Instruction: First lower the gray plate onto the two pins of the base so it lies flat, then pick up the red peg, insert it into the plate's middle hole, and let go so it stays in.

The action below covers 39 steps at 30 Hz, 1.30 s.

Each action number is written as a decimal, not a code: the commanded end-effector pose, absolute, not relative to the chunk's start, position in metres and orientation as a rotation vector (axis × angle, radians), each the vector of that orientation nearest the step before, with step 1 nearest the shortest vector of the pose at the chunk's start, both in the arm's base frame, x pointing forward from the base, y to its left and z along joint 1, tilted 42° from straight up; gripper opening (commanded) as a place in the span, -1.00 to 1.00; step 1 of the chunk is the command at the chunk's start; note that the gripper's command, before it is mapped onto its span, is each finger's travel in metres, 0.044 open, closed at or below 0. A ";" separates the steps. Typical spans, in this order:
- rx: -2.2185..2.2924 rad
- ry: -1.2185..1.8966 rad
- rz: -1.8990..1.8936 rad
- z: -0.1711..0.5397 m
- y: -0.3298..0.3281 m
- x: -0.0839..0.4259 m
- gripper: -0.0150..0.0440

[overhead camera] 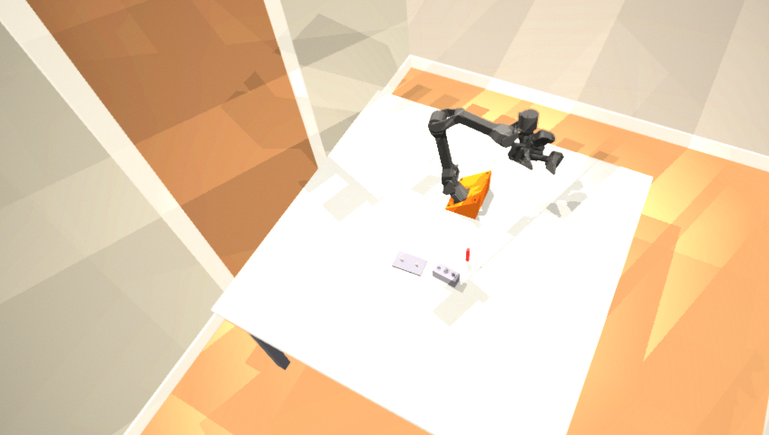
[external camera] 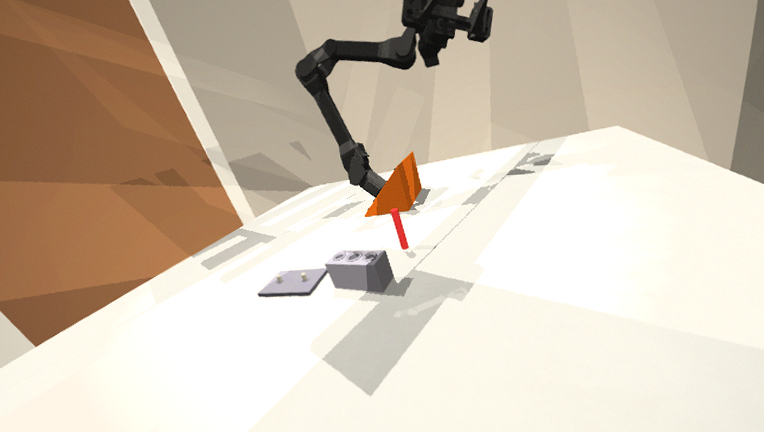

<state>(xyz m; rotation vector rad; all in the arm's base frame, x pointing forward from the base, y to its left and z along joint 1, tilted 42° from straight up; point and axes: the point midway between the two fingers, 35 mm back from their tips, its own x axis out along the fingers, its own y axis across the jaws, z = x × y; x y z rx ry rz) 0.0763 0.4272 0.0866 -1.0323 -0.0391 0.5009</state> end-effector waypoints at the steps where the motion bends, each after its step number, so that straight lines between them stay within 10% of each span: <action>1: -1.032 -0.039 0.501 0.087 0.427 0.076 0.95; 23: -1.630 0.919 0.392 0.032 0.280 0.332 1.00; 39: -1.515 1.771 0.573 0.057 0.102 0.363 1.00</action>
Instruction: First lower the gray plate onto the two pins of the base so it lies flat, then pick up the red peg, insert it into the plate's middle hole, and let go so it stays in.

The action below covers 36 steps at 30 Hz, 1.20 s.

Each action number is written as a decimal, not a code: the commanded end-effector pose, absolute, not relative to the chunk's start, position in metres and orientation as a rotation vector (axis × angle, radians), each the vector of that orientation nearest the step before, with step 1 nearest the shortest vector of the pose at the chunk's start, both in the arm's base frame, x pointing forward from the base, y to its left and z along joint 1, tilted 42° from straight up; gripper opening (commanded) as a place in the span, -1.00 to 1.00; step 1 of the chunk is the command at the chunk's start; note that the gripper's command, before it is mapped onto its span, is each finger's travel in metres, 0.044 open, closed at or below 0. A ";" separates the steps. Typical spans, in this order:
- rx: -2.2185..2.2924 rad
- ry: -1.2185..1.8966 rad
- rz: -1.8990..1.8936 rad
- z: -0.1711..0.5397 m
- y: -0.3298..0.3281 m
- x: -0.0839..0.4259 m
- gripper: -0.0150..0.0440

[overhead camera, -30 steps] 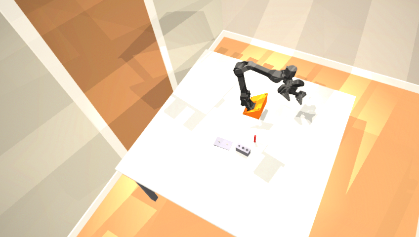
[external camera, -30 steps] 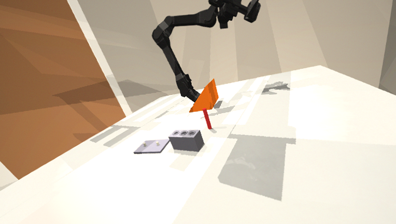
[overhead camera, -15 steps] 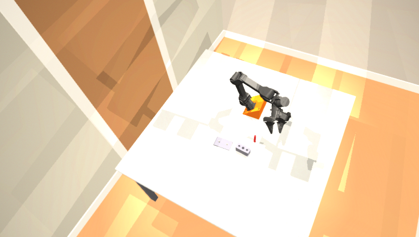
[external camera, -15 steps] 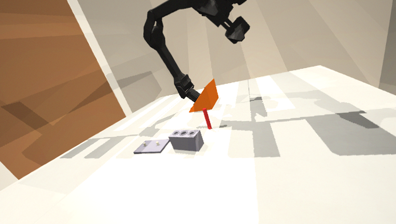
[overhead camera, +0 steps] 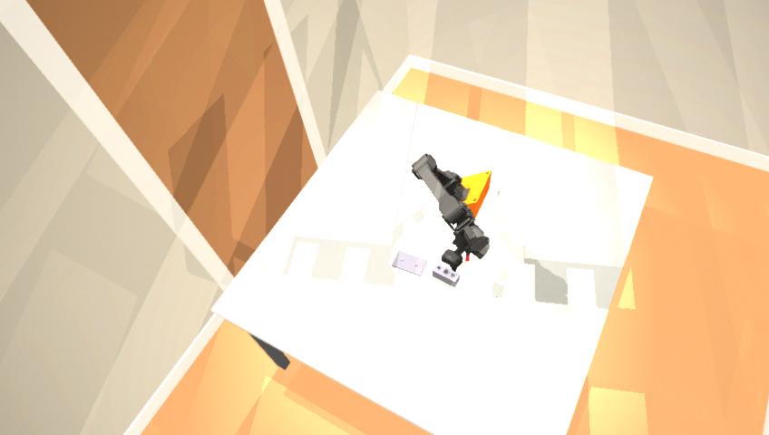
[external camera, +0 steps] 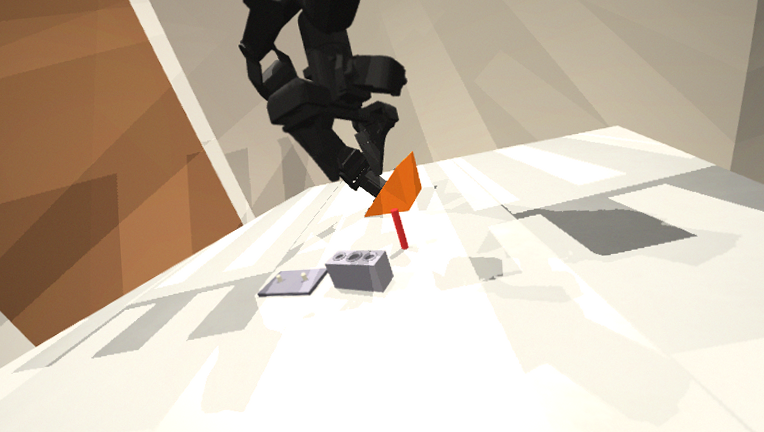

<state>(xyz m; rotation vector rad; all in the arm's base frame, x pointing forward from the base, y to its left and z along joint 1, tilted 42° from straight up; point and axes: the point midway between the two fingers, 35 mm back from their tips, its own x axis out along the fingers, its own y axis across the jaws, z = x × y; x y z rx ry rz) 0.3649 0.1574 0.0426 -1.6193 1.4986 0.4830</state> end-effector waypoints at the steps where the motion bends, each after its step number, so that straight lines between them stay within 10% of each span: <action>1: -1.506 1.788 0.579 0.058 0.098 0.363 1.00; 36: -1.507 1.791 0.576 -0.011 0.037 0.352 1.00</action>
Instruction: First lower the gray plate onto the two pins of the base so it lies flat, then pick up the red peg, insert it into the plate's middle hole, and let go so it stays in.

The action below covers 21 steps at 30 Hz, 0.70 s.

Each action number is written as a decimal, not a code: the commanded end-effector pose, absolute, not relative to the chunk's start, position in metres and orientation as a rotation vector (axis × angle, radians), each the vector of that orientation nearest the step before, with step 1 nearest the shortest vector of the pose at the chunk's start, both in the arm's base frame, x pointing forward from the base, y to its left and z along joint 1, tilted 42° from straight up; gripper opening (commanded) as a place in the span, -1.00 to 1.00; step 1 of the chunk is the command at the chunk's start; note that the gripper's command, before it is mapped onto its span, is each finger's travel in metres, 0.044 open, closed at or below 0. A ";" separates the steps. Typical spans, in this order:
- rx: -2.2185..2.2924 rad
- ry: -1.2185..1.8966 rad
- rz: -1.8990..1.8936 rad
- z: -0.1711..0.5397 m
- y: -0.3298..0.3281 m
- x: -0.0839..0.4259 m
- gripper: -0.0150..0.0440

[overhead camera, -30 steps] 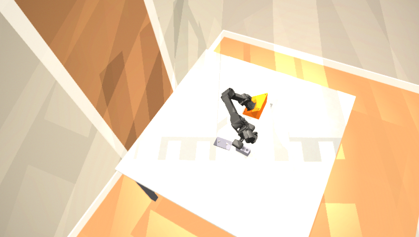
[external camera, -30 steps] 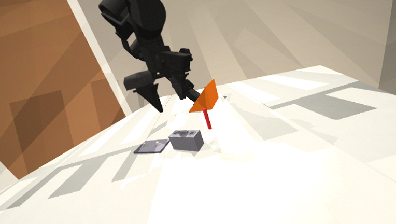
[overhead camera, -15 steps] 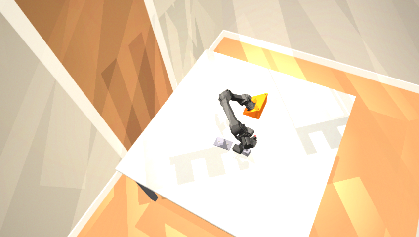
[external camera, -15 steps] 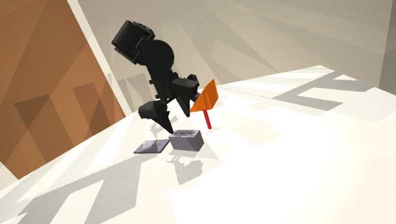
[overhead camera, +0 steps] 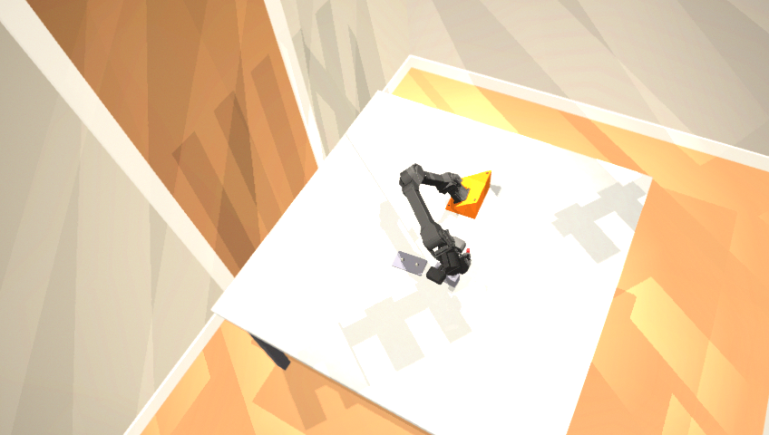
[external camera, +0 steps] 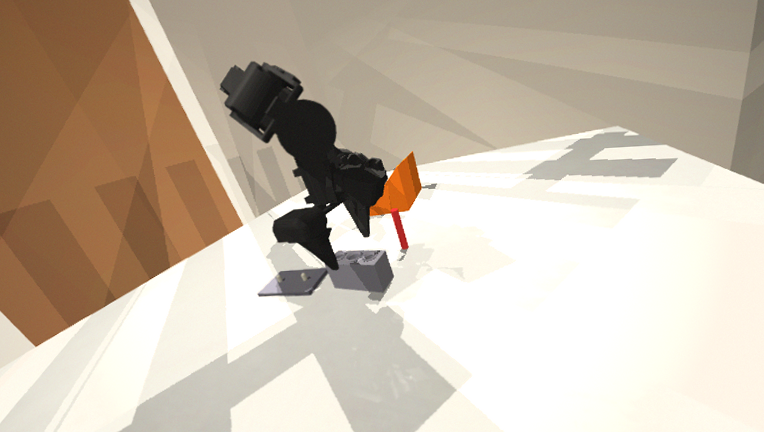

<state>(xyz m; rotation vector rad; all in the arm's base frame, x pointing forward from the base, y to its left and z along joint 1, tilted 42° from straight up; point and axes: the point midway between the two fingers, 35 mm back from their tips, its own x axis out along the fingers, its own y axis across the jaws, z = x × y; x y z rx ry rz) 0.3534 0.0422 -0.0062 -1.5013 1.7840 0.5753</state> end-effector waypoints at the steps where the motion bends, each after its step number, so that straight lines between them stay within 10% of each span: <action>1: -1.507 1.791 0.576 -0.012 0.036 0.352 1.00; 21: -1.508 1.791 0.575 -0.036 0.015 0.350 1.00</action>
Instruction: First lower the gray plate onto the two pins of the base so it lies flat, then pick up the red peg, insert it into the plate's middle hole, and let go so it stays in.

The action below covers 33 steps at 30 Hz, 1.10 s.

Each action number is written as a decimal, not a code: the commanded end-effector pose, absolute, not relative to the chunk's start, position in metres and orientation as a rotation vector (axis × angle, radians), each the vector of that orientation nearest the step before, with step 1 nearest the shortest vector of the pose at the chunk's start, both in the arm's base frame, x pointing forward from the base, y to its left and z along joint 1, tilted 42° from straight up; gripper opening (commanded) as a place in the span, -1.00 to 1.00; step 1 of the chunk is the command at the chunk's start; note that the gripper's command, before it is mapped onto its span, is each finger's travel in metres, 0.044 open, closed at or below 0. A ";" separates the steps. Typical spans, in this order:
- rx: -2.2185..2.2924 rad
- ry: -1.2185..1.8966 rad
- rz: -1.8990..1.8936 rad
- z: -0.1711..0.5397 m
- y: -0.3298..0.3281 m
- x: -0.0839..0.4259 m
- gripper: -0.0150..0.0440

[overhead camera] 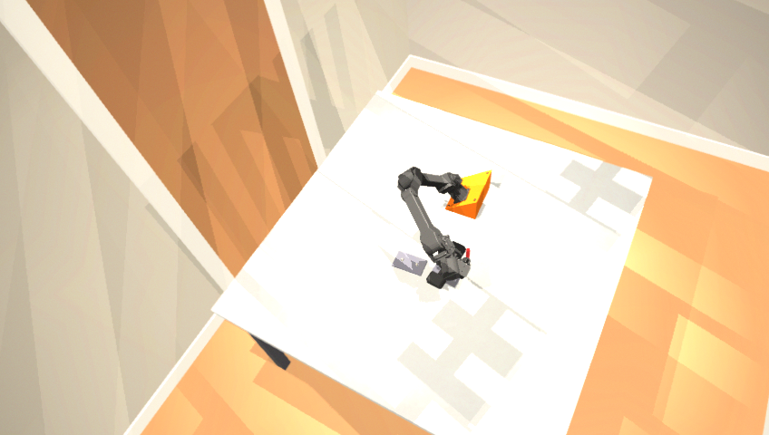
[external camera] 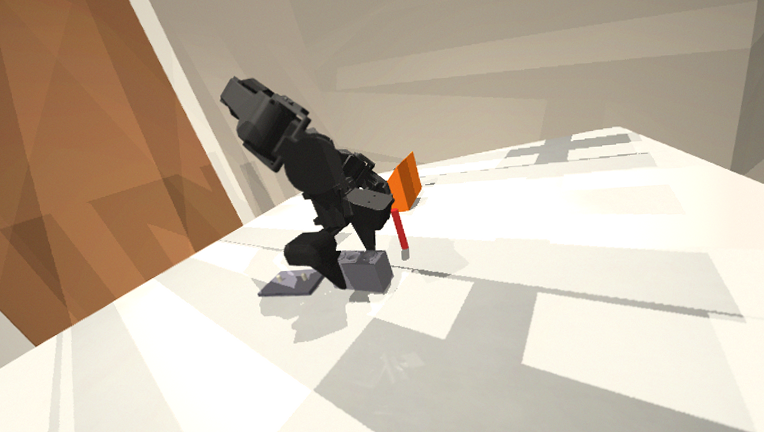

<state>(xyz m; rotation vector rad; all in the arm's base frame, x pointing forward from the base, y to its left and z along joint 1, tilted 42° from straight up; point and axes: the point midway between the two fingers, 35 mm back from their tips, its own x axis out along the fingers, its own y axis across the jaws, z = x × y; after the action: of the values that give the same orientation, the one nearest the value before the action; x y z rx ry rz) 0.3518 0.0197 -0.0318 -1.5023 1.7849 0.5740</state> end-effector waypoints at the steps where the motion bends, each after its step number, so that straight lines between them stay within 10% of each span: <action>1: -1.508 1.791 0.574 -0.037 0.014 0.350 1.00; 9: -1.509 1.792 0.574 -0.044 0.007 0.348 1.00; 20: -1.509 1.792 0.574 -0.044 0.007 0.348 0.02; 33: -1.508 1.790 0.576 -0.036 0.017 0.352 -0.49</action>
<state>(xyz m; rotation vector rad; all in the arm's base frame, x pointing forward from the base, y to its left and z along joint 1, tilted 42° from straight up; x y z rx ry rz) 0.3480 0.0095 -0.0410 -1.5065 1.8006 0.5793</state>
